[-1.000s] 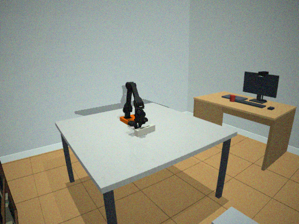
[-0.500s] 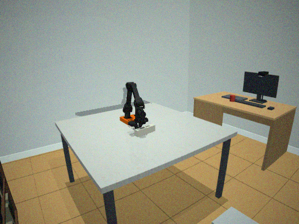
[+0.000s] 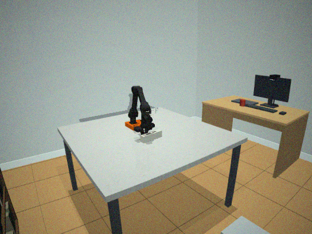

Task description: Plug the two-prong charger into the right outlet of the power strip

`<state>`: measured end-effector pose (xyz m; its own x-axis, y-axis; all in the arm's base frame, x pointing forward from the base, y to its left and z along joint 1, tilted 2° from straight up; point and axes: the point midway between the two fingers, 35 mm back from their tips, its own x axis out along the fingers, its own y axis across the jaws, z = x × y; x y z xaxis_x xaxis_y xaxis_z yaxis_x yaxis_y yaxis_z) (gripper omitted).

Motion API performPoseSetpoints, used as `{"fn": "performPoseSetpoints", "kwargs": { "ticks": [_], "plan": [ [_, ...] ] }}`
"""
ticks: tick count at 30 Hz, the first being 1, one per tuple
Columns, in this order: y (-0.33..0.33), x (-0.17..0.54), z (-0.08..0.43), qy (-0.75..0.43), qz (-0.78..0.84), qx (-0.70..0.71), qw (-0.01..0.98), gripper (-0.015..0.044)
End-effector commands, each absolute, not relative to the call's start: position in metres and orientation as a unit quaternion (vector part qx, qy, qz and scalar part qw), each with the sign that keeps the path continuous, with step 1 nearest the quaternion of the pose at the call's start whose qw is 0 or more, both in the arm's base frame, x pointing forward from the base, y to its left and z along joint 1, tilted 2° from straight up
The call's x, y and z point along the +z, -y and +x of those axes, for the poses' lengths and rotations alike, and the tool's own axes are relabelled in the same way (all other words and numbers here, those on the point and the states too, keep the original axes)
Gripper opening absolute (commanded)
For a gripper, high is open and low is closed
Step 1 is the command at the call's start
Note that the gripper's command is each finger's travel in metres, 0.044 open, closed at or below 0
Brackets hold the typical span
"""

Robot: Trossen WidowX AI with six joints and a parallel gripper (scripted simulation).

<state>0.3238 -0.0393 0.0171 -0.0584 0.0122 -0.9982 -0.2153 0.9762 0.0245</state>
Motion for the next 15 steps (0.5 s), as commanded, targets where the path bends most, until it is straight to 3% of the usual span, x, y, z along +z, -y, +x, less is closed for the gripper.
{"fn": "performPoseSetpoints", "kwargs": {
  "ticks": [1, 15],
  "plan": [
    [0.0388, 0.0175, 0.3290, -0.719, -0.070, 0.082, 0.686, 0.0000],
    [0.0377, 0.0180, 0.3345, -0.719, -0.070, 0.082, 0.686, 0.0000]
  ]
}}
